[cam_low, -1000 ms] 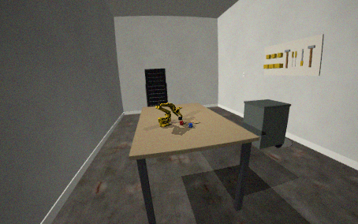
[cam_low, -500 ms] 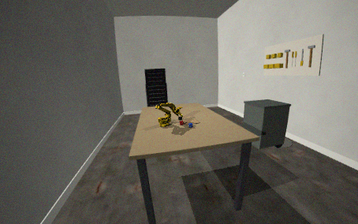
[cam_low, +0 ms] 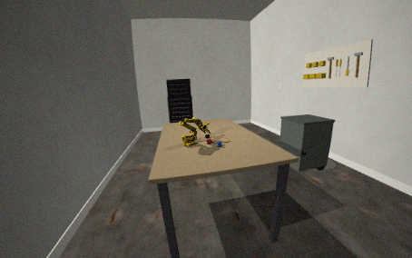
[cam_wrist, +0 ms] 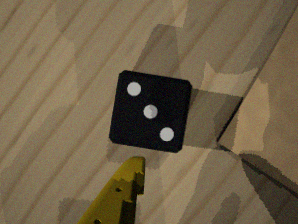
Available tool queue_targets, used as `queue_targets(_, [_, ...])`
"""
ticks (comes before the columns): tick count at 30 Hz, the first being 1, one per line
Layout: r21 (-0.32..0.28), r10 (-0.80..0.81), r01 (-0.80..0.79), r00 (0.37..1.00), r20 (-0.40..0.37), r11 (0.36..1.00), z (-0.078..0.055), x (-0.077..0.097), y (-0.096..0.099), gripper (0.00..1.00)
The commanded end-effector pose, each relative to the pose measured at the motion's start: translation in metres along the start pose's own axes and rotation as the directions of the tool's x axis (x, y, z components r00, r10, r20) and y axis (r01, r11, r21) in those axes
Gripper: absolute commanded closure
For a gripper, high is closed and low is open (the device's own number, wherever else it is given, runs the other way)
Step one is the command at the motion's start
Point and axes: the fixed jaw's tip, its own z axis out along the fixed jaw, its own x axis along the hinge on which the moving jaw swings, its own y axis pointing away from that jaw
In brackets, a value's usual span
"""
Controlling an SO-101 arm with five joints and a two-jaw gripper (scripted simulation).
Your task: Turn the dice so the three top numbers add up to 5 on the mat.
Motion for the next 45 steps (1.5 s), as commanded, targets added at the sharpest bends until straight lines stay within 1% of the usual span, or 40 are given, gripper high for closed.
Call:
queue_targets(1, [-0.004, -0.007, 0.007, 0.999, 0.047, 1.0, -0.003, -0.011, 0.001, 0.65])
queue_targets(36, [-0.003, -0.005, 0.005, 0.999, 0.046, 1.0, -0.003, -0.011, 0.001, 0.65])
queue_targets(40, [0.019, 0.028, -0.028, 1.0, 0.01, 0.999, -0.004, -0.01, -0.006, 0.65])
queue_targets(42, [0.045, 0.067, -0.066, 0.997, -0.029, 0.997, -0.005, -0.008, -0.014, 0.65])
queue_targets(45, [0.101, 0.16, -0.149, 0.981, -0.112, 0.984, -0.008, -0.002, -0.032, 0.65])
